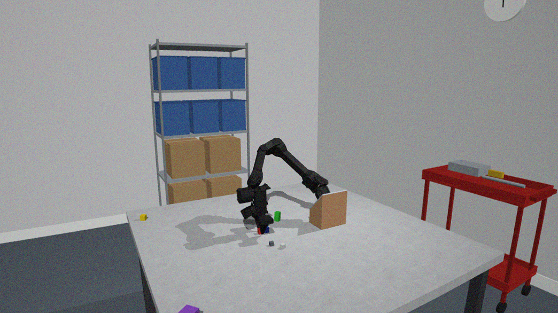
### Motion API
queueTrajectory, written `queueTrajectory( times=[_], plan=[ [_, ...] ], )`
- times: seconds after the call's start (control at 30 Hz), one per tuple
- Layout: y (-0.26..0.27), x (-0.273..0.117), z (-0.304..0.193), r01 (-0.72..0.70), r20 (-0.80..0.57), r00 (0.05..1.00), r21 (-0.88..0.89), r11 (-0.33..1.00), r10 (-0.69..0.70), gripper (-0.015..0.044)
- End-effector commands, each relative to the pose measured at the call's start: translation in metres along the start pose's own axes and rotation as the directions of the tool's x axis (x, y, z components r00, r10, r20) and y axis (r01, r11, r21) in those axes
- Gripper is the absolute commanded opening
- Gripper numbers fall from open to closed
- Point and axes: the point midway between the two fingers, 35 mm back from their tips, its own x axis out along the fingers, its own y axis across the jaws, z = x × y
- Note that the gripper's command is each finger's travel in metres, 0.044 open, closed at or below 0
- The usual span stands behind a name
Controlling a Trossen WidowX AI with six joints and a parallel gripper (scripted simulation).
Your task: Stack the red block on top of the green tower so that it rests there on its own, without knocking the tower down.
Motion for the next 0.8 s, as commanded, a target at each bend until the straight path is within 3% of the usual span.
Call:
queueTrajectory(
  times=[0.0,0.3,0.37,0.77],
  plan=[
    [0.0,0.0,0.0,-0.001,0.001,1.0,0.0,1.0,0.001,0.0125],
    [0.0,0.0,0.0,-0.001,0.001,1.0,0.0,1.0,0.001,0.0045],
    [0.0,-0.003,0.0,-0.001,0.001,1.0,-0.001,1.0,0.001,0.0],
    [0.001,-0.059,0.0,0.001,0.001,1.0,-0.006,1.0,0.0,0.0]
  ],
)
